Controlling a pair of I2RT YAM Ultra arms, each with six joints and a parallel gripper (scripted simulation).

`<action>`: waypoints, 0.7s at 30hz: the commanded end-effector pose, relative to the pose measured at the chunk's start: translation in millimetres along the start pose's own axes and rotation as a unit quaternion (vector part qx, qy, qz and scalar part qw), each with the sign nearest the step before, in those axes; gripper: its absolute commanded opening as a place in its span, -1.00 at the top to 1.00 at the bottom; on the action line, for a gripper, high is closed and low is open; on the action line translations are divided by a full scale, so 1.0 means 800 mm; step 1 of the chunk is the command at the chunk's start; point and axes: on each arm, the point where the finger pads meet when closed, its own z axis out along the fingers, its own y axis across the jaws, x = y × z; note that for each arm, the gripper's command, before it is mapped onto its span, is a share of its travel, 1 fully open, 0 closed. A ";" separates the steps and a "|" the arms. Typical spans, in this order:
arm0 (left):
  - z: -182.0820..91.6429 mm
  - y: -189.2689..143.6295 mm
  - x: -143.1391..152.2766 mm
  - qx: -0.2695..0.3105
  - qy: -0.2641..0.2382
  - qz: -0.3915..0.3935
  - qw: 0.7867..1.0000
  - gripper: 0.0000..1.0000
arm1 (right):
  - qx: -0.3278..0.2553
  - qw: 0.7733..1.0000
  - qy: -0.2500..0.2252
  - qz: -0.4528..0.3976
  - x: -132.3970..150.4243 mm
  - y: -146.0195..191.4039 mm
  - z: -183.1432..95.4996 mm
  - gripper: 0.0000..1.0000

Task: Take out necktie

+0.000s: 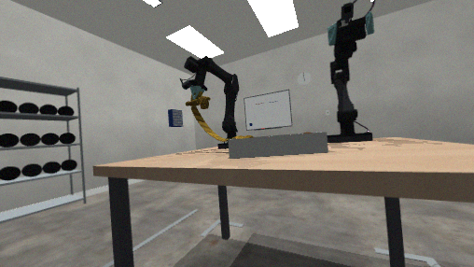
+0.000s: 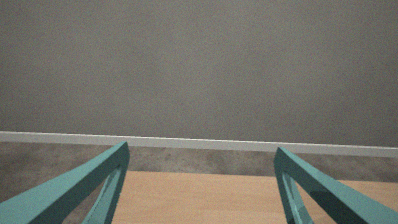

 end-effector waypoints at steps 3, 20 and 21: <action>0.000 0.000 0.000 0.000 0.000 0.000 1.000 -1.00 | 0.152 0.987 0.052 -0.019 -0.010 -0.009 -0.014 0.91; 0.000 0.000 0.000 0.000 0.000 0.000 1.000 -1.00 | 0.161 0.985 0.055 -0.020 -0.004 -0.028 0.043 0.91; 0.000 0.000 0.000 0.000 0.000 0.000 1.000 -1.00 | 0.161 0.985 0.055 -0.020 -0.003 -0.031 0.051 0.91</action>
